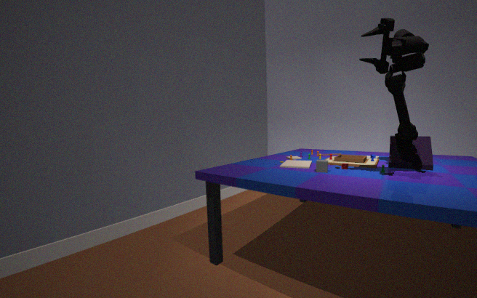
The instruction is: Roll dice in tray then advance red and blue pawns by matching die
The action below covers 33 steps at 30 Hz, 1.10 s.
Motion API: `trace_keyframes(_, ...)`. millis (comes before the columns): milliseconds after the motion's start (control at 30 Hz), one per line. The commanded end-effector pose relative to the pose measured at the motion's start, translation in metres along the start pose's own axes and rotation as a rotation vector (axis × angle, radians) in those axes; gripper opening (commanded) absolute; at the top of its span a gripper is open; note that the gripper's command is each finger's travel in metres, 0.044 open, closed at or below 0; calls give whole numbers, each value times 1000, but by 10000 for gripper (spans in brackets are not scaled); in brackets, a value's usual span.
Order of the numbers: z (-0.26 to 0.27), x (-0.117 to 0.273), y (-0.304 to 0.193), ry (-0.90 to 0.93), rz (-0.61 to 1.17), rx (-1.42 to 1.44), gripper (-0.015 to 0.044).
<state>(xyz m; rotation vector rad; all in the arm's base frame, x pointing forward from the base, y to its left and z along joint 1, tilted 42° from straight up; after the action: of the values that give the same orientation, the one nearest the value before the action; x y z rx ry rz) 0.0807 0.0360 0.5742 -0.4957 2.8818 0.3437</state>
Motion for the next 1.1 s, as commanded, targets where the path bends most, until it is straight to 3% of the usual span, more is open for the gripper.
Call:
trace_keyframes(0, 0, 0, 1, -7, 2, -1, 374)
trace_keyframes(133, 0, -2, 30, -138, 16, -13, 275)
trace_keyframes(333, 18, -19, 84, -287, -69, -19, 275)
trace_keyframes(500, 54, -46, 123, -281, -206, -28, 275)
trace_keyframes(800, 155, -111, 146, 34, -364, -151, 275)
trace_keyframes(1067, 256, -154, 113, 506, -271, -428, 275)
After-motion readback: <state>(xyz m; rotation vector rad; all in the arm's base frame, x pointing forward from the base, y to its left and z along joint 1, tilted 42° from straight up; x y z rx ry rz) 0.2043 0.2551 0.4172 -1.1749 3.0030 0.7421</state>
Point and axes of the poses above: the point midway between the two fingers, 35 mm back from their tips, its own x axis back along the fingers, its own z axis across the jaws, y = z × x, the point moved 6 cm from there along x, back along the fingers
